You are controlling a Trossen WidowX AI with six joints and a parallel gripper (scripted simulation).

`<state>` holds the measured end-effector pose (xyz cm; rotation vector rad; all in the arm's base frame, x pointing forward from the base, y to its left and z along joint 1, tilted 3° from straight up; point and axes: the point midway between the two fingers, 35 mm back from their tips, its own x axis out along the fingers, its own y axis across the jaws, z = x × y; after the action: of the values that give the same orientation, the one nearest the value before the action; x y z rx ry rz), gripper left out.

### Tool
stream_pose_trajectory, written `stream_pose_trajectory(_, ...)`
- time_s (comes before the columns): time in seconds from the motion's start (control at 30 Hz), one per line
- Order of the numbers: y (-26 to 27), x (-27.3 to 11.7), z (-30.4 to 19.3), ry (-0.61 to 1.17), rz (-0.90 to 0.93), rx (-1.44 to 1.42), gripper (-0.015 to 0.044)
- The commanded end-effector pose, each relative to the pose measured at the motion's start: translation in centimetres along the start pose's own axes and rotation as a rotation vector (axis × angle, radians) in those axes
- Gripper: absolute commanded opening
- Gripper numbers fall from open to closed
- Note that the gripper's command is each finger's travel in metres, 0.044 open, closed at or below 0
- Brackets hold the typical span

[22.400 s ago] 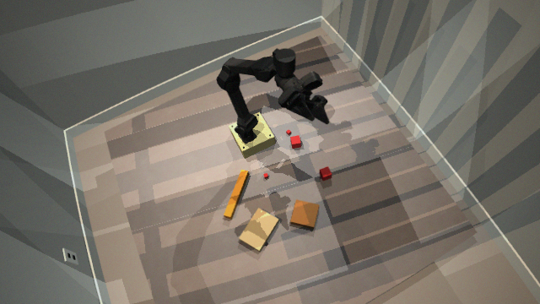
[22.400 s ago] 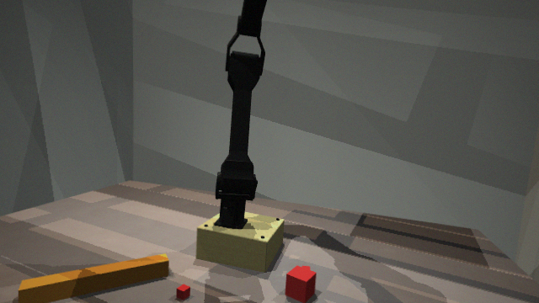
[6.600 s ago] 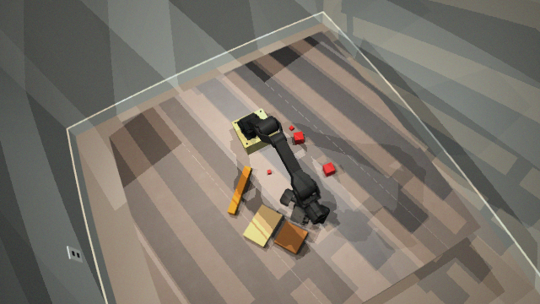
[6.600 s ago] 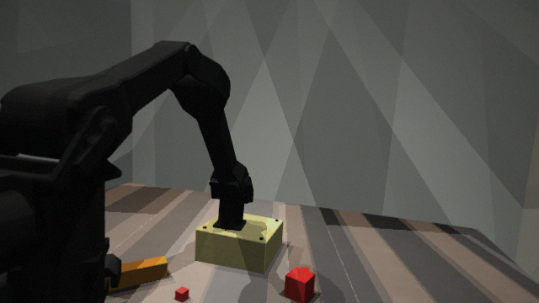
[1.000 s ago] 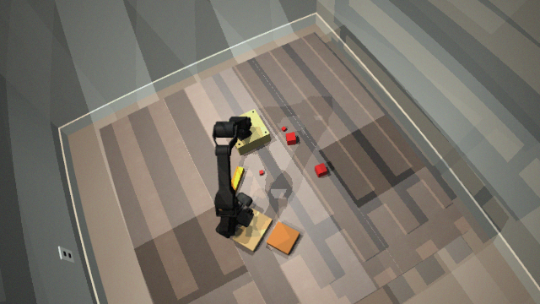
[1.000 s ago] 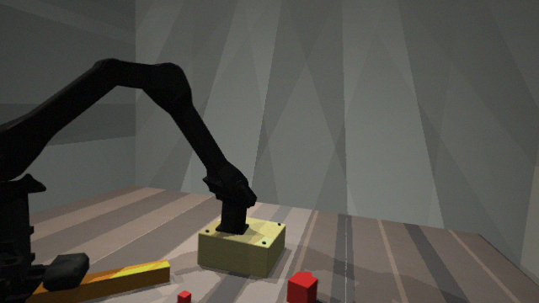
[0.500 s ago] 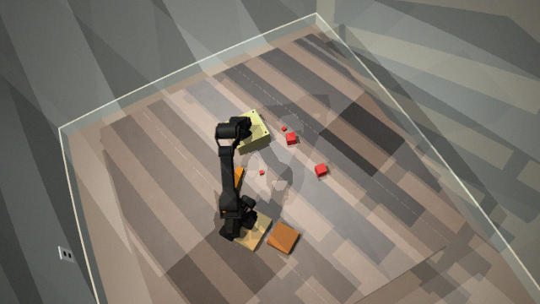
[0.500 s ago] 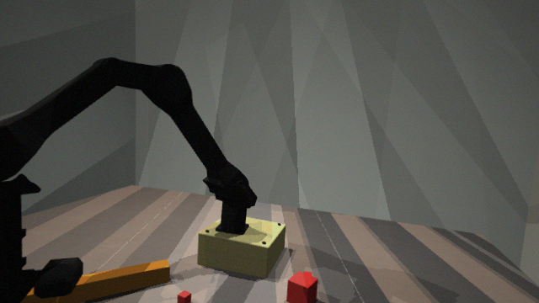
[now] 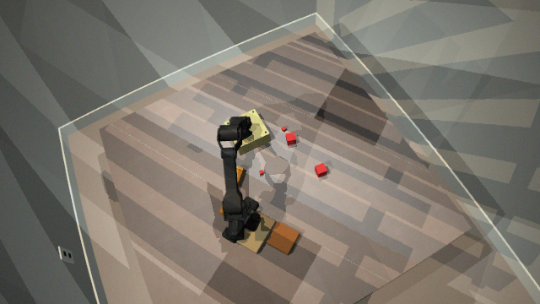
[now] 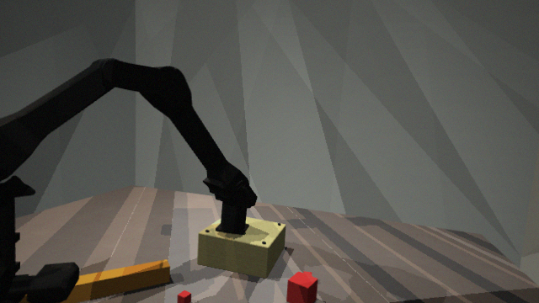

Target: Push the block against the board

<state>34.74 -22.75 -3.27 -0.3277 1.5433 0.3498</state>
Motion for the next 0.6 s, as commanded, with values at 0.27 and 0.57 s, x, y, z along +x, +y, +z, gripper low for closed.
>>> stream_pose_trajectory(0.27,-0.1,0.2,-1.7,-0.001,0.004,0.003,0.0)
stream_pose_trajectory(0.57,-0.1,0.2,-3.2,0.0,0.004,0.003,0.0)
